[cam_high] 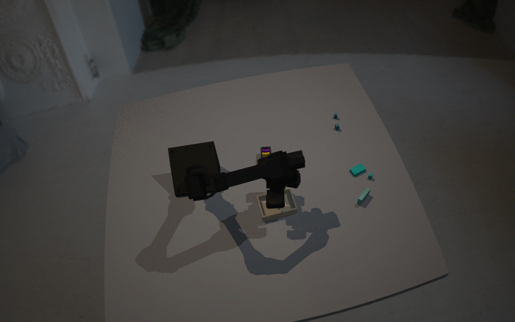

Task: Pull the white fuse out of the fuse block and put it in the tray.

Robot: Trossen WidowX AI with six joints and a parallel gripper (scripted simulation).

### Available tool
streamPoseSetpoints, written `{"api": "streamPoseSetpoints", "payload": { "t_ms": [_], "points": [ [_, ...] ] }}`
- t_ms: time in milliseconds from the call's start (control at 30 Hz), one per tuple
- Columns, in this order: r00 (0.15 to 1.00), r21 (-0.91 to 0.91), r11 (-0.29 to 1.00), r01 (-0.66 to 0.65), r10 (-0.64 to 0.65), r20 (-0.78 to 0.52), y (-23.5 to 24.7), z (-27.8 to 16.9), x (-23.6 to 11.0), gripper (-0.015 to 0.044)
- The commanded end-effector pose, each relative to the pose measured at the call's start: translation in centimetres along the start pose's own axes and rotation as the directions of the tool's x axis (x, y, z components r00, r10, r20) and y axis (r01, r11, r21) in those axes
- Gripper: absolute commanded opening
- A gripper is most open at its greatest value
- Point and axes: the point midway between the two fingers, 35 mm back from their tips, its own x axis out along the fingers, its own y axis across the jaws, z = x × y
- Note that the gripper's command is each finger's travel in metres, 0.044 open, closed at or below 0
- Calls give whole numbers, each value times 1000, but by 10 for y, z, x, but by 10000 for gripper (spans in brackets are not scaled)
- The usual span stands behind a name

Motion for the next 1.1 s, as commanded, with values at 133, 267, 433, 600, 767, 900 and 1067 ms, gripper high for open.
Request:
{"api": "streamPoseSetpoints", "payload": {
  "t_ms": [133,267,433,600,767,900,1067],
  "points": [
    [1000,0,1000,0,0,0,0,0,-1,184],
    [1000,0,1000,0,0,0,0,0,-1,289],
    [1000,-7,1000,3,-3,-1,1,-1,-29,330],
    [1000,-10,1000,4,-4,-1,1,-1,-37,330],
    [1000,-10,1000,4,-4,-1,1,-1,-37,330],
    [1000,-19,1000,11,-11,-5,1,-3,-34,330],
    [1000,-19,1000,11,-11,-5,1,-3,-34,330]
  ]
}}
